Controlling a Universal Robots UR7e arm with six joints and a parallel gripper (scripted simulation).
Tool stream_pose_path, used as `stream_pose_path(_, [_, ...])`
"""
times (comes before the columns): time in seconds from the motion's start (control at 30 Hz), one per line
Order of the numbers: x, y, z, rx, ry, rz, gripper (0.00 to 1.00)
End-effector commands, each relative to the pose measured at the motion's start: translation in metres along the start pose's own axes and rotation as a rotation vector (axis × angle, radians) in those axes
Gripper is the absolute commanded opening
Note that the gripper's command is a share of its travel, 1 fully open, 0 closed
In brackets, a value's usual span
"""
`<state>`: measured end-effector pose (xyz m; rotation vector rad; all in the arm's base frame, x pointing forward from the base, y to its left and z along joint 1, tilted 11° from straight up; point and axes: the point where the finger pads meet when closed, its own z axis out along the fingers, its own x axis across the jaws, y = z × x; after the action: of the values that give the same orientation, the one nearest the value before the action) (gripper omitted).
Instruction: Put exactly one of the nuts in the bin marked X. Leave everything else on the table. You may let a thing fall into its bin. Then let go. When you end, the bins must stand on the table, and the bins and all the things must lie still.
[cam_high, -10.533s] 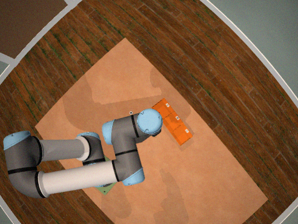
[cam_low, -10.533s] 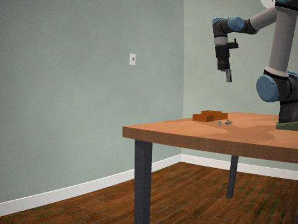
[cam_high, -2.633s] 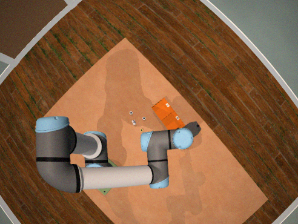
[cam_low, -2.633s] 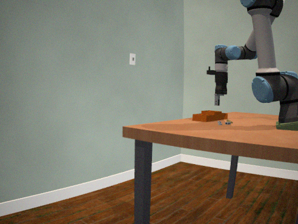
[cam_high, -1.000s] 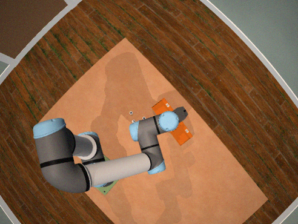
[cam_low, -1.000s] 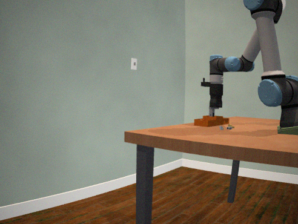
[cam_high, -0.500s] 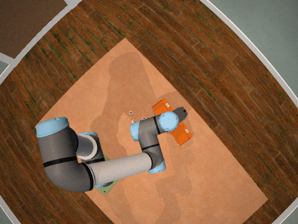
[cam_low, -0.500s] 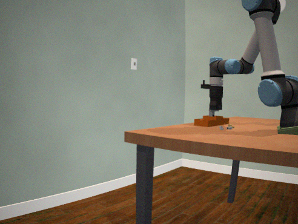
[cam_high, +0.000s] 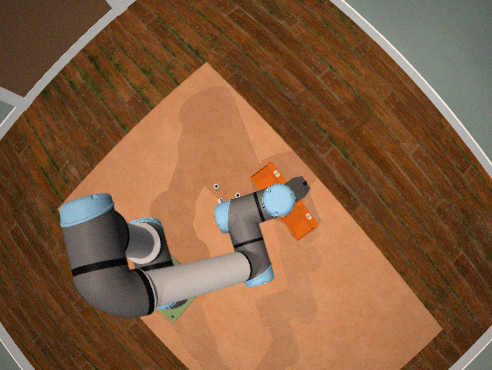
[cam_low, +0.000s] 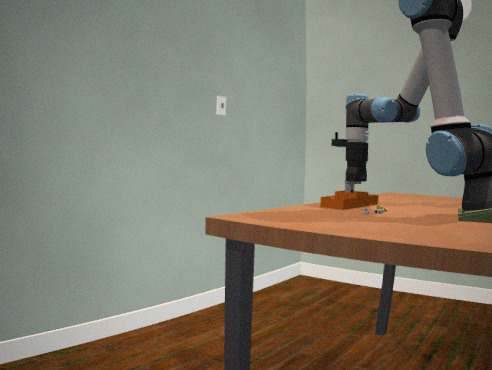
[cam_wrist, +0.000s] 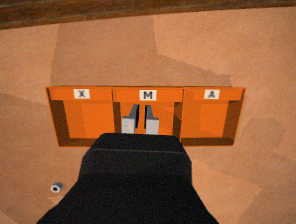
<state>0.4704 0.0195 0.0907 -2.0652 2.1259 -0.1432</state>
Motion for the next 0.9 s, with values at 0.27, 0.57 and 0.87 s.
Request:
stream_pose_path(0.27, [0.0001,-0.0004,-0.0004,0.001,0.0,0.0,0.31])
stream_pose_path(0.57, [0.0001,-0.0004,-0.0004,0.001,0.0,0.0,0.31])
stream_pose_path(0.87, [0.0001,-0.0005,-0.0084,0.002,0.0,0.0,0.31])
